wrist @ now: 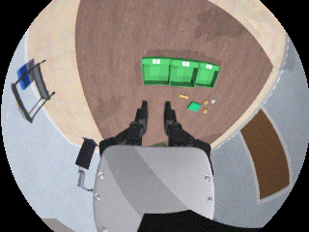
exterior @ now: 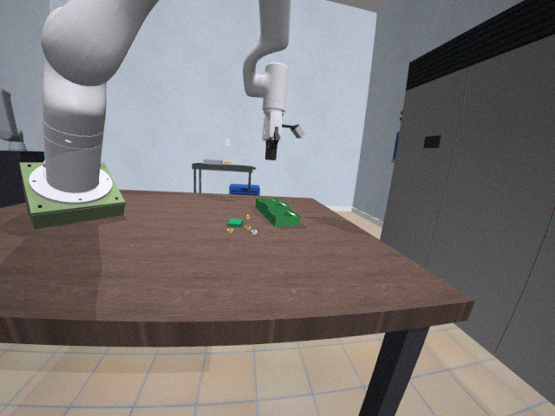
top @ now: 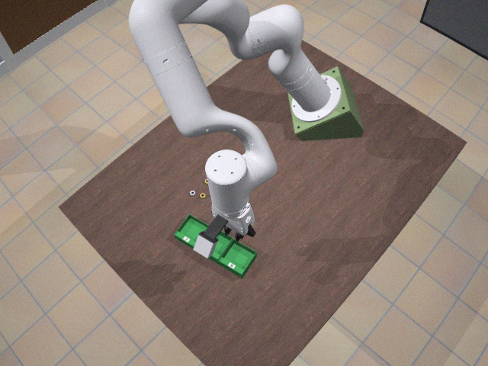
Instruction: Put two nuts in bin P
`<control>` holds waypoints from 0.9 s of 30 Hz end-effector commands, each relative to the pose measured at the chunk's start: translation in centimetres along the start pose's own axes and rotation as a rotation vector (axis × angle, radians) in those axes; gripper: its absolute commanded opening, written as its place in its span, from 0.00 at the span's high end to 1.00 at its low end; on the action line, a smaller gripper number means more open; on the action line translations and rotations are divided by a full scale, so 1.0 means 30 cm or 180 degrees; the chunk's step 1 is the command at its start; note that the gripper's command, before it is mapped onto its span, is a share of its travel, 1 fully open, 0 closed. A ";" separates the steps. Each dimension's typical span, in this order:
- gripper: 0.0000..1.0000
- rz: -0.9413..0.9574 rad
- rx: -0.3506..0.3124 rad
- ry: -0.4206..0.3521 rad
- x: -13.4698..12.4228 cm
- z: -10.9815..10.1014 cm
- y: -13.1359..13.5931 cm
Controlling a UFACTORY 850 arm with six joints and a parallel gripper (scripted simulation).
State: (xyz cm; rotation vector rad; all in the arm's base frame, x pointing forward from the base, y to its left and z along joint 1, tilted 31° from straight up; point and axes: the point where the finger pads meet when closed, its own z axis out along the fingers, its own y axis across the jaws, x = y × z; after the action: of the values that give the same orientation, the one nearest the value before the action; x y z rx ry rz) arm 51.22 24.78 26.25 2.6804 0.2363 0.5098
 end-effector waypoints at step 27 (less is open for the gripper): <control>0.70 -0.2761 -0.0068 -0.0005 -0.252 0.292 0.594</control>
State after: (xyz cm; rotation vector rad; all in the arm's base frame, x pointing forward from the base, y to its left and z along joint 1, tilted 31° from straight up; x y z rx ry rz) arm 49.33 7.14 24.06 2.3234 1.1414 0.2607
